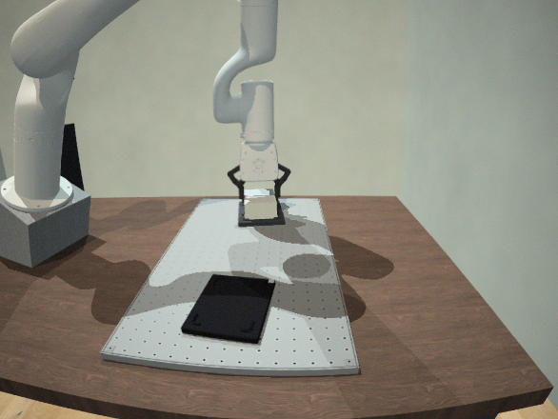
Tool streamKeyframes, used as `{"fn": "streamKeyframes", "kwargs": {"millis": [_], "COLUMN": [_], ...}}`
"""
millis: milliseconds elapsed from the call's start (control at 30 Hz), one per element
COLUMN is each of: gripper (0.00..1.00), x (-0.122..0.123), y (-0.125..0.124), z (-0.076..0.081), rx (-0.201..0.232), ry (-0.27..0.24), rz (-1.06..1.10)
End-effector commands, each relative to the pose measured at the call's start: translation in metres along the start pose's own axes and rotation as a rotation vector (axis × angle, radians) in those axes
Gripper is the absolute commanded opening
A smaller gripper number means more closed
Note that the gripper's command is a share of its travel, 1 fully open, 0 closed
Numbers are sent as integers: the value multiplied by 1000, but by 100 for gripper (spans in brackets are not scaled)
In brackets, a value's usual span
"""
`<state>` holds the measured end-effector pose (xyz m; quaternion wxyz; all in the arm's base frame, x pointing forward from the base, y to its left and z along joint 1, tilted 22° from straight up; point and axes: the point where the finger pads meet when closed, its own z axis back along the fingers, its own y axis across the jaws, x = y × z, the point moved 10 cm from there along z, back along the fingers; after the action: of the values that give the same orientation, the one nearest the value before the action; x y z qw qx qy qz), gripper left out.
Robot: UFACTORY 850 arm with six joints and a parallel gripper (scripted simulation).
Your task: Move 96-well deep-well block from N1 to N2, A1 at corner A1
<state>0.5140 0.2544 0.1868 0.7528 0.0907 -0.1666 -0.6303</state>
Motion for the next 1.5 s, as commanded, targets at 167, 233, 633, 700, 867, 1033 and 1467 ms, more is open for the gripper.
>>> {"fn": "streamKeyframes", "kwargs": {"millis": [167, 233, 633, 700, 867, 1033, 1467], "gripper": [100, 100, 100, 100, 100, 100, 100], "x": [0, 0, 0, 0, 0, 0, 0], "y": [1, 1, 1, 1, 1, 1, 1], "z": [0, -2, -10, -10, -13, -16, -20], "rx": [2, 2, 2, 2, 2, 2, 2], "ry": [1, 1, 1, 1, 1, 1, 1], "rz": [0, 0, 0, 0, 0, 0, 0]}}
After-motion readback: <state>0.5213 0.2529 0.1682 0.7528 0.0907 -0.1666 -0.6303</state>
